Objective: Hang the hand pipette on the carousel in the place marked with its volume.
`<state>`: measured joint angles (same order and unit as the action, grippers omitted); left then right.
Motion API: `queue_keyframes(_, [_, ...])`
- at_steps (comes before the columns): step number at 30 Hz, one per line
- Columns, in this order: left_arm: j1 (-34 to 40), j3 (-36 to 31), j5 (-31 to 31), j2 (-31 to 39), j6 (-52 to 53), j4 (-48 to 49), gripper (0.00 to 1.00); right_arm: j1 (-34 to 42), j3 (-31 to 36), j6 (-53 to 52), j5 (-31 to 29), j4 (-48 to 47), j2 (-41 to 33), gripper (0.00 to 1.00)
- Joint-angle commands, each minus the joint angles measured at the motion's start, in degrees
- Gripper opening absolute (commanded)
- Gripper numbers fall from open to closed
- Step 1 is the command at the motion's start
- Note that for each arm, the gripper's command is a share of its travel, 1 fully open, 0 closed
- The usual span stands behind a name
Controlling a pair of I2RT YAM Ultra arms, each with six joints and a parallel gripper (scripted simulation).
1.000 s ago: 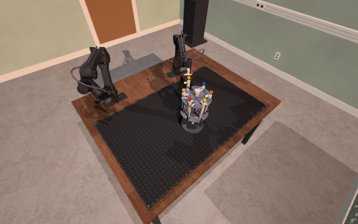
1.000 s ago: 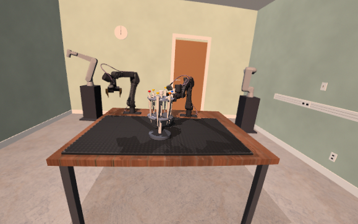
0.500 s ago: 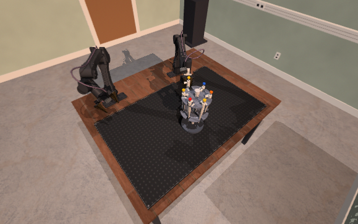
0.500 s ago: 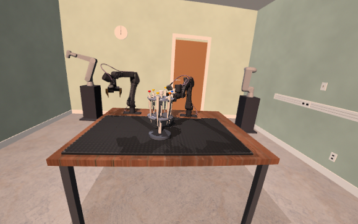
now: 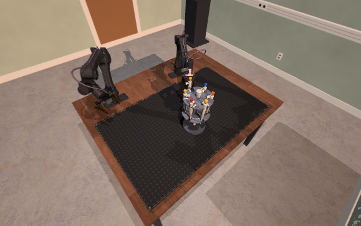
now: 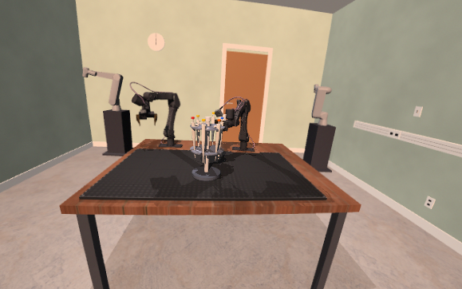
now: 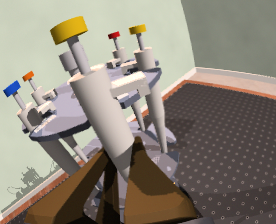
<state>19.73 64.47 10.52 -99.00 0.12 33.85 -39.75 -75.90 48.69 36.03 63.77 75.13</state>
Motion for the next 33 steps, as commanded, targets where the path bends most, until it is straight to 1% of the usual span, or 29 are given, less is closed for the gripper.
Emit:
queue_keyframes(1, [-0.5,1.6,0.6,1.3,-0.4,1.3,0.12,-0.5,-0.9,0.4,1.1,-0.6,0.3,1.00])
queue_keyframes(13, [-0.5,1.6,0.6,1.3,-0.4,1.3,0.12,-0.5,-0.9,0.4,1.1,-0.6,0.3,1.00])
queue_keyframes(15, [0.7,-0.4,-0.5,0.9,-0.4,1.6,0.12,-0.5,-0.9,0.4,1.1,-0.6,0.3,1.00])
queue_keyframes(33, [0.7,-0.3,-0.5,0.9,-0.4,1.6,0.12,-0.5,-0.9,0.4,1.1,-0.6,0.3,1.00])
